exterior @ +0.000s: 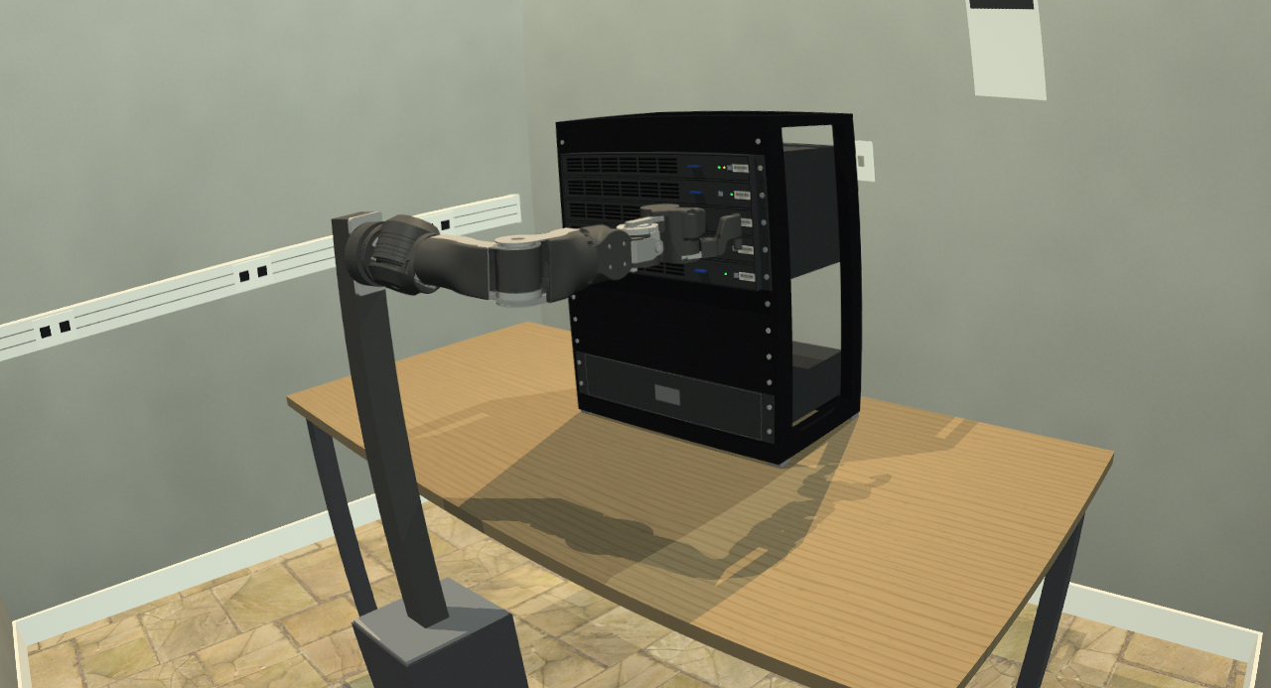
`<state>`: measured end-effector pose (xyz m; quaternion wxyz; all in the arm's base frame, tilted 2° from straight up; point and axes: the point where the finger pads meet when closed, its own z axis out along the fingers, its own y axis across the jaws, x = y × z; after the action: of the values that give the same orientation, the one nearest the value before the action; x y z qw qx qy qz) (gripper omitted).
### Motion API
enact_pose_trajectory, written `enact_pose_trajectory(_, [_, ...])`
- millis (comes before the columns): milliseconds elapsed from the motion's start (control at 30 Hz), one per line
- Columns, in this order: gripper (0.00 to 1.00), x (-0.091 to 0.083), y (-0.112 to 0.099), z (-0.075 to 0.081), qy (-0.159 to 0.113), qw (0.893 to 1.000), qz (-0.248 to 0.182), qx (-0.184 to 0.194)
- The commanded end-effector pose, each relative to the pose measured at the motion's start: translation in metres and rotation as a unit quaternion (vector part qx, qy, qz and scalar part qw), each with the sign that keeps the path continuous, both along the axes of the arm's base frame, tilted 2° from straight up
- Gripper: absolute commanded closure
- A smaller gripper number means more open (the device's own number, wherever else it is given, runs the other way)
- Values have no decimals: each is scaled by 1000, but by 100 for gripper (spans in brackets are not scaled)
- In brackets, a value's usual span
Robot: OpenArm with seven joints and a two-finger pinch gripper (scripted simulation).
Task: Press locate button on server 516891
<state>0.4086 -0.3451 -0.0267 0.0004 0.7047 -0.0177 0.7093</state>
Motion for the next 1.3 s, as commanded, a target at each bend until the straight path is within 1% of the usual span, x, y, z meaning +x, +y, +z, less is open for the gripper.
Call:
enact_pose_trajectory(0, [40,-1,-1,0,-2,1000,-3,2])
enact_pose_trajectory(267, [40,-3,-1,0,-2,1000,-3,2])
enact_pose_trajectory(600, [40,-16,0,0,-2,1000,-3,2])
enact_pose_trajectory(667, [40,-16,0,0,-2,1000,-3,2])
enact_pose_trajectory(1167, [40,-46,1,0,-2,1000,-3,2])
enact_pose_trajectory(1267, [40,-48,1,0,-2,1000,-3,2])
